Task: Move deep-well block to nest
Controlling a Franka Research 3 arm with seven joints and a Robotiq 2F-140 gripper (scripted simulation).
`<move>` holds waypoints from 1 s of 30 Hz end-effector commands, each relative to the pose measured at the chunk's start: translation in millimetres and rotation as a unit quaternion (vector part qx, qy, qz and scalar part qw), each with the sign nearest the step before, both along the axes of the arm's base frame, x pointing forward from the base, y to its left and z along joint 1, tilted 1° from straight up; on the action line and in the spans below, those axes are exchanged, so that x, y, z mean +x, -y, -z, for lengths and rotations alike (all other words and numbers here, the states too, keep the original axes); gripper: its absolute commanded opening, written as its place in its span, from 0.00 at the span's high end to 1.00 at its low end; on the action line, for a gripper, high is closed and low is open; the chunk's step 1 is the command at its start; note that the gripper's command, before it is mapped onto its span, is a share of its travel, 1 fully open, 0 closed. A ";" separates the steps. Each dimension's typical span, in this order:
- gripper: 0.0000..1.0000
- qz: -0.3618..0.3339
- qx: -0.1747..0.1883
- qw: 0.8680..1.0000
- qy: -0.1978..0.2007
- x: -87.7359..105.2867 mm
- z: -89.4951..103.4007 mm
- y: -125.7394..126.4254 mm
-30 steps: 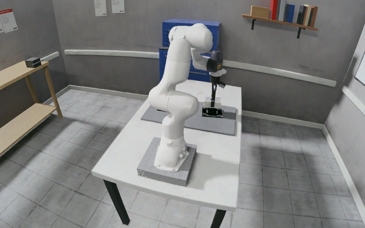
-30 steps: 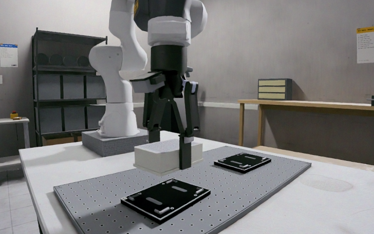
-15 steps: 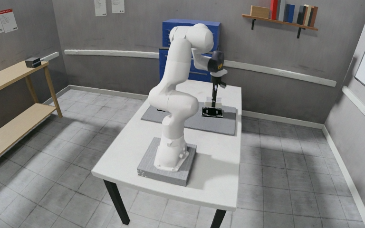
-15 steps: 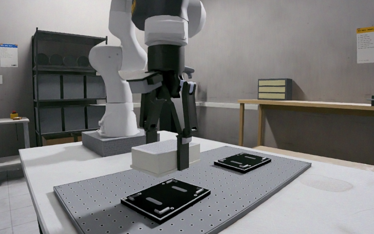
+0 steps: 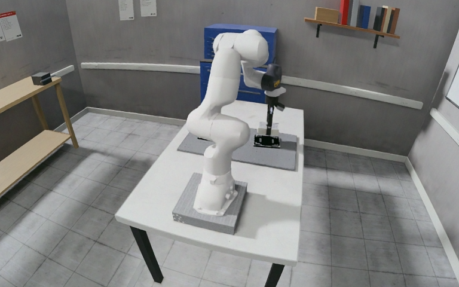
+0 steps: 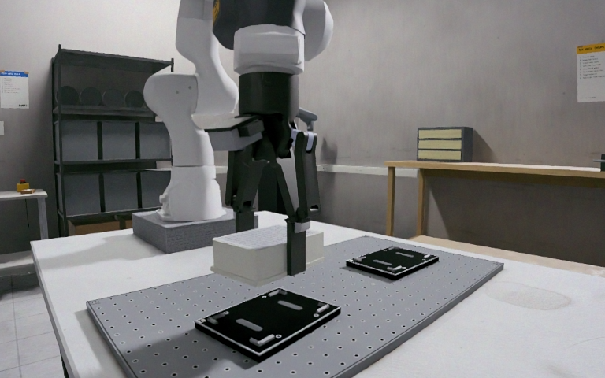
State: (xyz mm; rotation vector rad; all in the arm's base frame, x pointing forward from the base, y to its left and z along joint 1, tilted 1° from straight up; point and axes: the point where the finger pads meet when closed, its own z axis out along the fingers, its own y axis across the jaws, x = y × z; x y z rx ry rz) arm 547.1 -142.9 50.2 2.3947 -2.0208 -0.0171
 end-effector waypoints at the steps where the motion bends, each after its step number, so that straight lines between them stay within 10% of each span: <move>1: 0.40 -0.003 0.000 1.000 0.000 0.5 -0.4 0.2; 30: 0.40 -0.003 0.000 1.000 0.000 1.6 34.6 0.3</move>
